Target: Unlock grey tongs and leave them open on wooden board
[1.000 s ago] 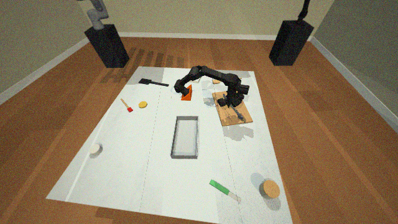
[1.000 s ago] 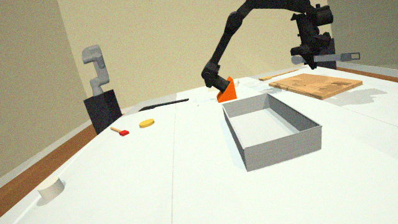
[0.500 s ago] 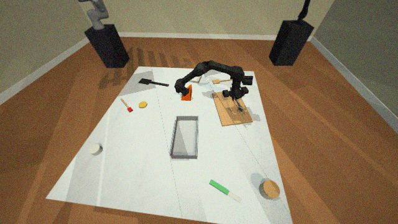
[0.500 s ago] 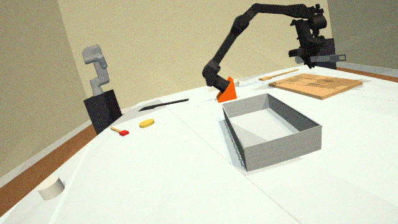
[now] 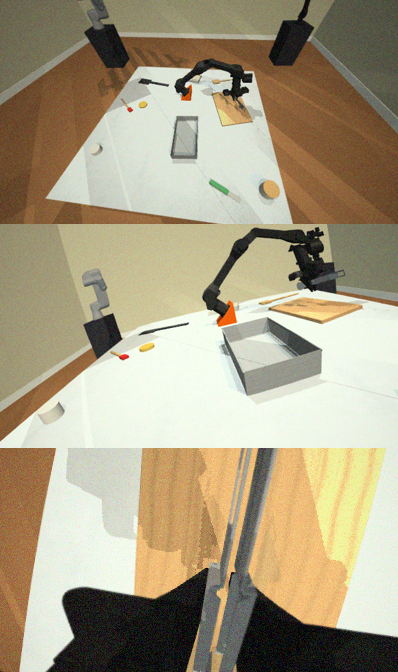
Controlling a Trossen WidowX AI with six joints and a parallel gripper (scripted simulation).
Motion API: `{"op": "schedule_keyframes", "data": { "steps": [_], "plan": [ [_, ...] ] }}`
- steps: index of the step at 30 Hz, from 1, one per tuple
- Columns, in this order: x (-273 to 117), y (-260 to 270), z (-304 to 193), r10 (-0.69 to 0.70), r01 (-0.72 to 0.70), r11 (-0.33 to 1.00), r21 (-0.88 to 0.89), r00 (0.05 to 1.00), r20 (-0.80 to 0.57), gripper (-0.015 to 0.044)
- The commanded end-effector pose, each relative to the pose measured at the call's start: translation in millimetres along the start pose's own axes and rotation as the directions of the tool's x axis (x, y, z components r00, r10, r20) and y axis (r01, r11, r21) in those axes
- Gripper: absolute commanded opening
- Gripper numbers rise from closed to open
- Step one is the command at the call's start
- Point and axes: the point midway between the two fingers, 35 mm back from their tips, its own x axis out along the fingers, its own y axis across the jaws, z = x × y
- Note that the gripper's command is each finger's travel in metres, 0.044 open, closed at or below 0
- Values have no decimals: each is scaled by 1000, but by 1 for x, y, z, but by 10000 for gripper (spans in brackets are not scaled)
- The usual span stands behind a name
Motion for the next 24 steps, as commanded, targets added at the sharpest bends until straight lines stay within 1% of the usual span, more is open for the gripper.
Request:
{"op": "schedule_keyframes", "data": {
  "steps": [1, 7, 11, 15, 18, 20, 24],
  "plan": [
    [-9, 2, -2, -18, 20, 1000, -10, 984, 177, -150],
    [-23, 4, -3, -33, 45, 999, -17, 903, 429, -150],
    [-37, 5, -6, -28, 47, 999, -19, 812, 583, -150],
    [-52, 7, -10, -14, 41, 999, -21, 710, 704, -150],
    [-64, 7, -15, 0, 31, 999, -25, 622, 783, -150],
    [-69, 8, -18, 7, 26, 999, -27, 582, 813, -150],
    [-70, 8, -18, 8, 25, 999, -27, 577, 817, -150]
  ]
}}
